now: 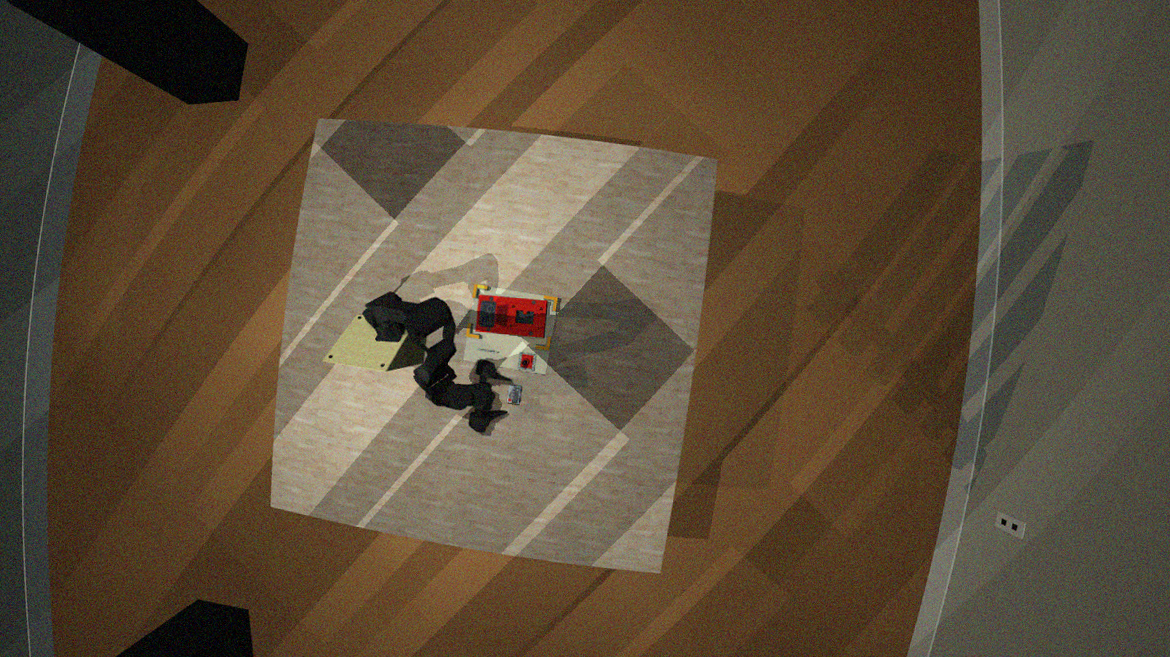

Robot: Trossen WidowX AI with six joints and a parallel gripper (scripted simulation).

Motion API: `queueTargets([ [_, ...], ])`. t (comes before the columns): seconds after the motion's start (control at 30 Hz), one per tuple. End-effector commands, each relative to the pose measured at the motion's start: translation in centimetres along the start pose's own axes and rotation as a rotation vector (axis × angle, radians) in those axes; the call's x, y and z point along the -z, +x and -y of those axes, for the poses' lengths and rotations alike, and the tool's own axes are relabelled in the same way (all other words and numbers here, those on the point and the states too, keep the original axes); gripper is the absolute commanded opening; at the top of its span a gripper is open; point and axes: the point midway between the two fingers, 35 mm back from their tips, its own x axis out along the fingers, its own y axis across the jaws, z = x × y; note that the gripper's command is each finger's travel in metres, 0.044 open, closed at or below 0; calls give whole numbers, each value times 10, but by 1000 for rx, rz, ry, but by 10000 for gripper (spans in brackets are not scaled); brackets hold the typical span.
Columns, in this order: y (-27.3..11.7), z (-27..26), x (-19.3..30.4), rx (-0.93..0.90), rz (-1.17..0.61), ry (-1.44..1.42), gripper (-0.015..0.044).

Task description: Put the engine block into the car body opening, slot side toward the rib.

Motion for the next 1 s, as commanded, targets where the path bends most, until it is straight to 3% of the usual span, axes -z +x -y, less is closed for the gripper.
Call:
queueTargets([
  [0.0, 0, 0, 0, 2, 0, 4, 440],
  [0.4, 2, 3, 0, 7, -9, 24, 440],
  [0.97, 32, 41, 1, 147, -236, 530, 440],
])
